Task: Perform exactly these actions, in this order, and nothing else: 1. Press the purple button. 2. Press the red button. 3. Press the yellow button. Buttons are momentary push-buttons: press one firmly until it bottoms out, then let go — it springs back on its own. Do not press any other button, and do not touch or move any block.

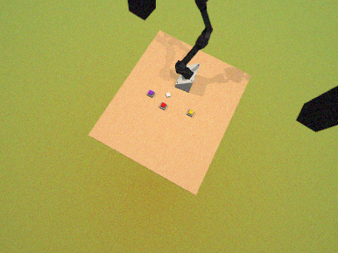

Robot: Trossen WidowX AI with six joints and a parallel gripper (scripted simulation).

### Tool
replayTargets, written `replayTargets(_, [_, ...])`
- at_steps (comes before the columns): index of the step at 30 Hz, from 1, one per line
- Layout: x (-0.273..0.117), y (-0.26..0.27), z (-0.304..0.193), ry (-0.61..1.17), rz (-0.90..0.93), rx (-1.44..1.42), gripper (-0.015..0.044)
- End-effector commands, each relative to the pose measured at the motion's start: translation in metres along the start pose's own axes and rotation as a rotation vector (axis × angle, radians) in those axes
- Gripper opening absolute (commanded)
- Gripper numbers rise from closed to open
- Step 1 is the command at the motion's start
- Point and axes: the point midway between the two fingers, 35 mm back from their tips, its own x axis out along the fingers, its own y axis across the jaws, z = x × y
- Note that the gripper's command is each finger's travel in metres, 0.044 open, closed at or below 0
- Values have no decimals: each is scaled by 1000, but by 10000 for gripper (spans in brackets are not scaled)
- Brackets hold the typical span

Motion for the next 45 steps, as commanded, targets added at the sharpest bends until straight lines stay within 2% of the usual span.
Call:
replayTargets(1, [-1,5,0,1,9,27,400])
replayTargets(4, [-17,79,-6,85,142,326,400])
replayTargets(8, [-28,122,-7,146,219,464,400])
replayTargets(14, [-63,220,8,294,407,778,400])
replayTargets(20, [-109,313,50,453,622,1087,400])
replayTargets(27, [-169,395,125,632,896,1394,400])
replayTargets(36, [-254,452,254,857,1329,1698,400])
replayTargets(45, [-342,440,396,1043,1893,1815,400])
